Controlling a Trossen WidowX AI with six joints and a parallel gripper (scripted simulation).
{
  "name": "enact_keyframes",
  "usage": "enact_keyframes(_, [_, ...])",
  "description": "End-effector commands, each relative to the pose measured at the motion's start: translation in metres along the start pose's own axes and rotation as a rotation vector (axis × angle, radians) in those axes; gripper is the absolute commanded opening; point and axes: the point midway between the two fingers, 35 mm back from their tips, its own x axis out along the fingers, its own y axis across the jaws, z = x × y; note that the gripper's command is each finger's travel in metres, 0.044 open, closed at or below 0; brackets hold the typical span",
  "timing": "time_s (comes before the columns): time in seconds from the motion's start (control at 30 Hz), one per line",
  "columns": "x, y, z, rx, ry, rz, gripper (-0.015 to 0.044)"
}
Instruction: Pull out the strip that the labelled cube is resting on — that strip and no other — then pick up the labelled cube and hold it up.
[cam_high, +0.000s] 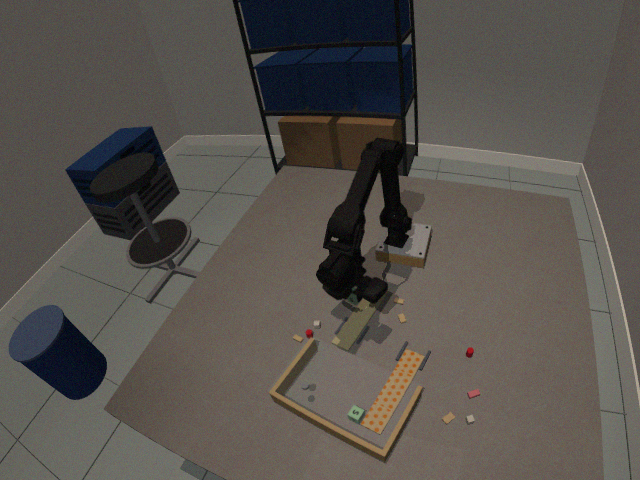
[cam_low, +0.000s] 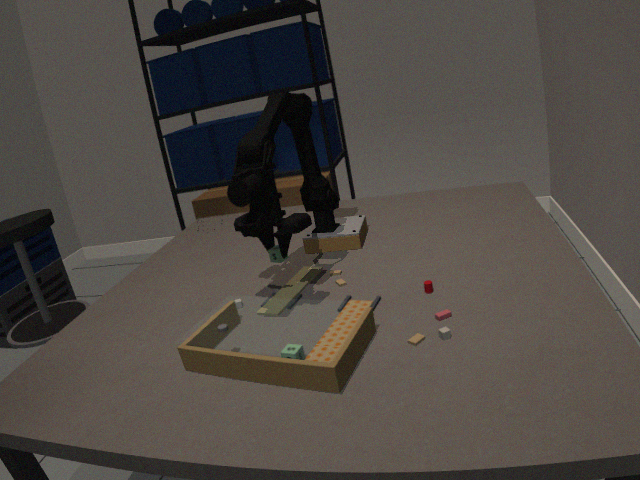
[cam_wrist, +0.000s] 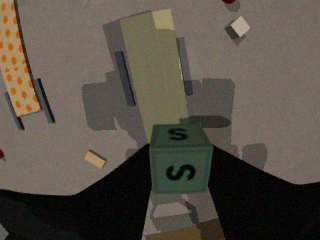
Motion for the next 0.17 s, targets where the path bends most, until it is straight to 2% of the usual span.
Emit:
enact_keyframes(0.0, [-0.0003,-0.0007,-0.0002,0.004,0.001,-0.003,0.0000])
enact_keyframes(0.13, [-0.0003,-0.0007,-0.0002,0.004,0.001,-0.003,0.0000])
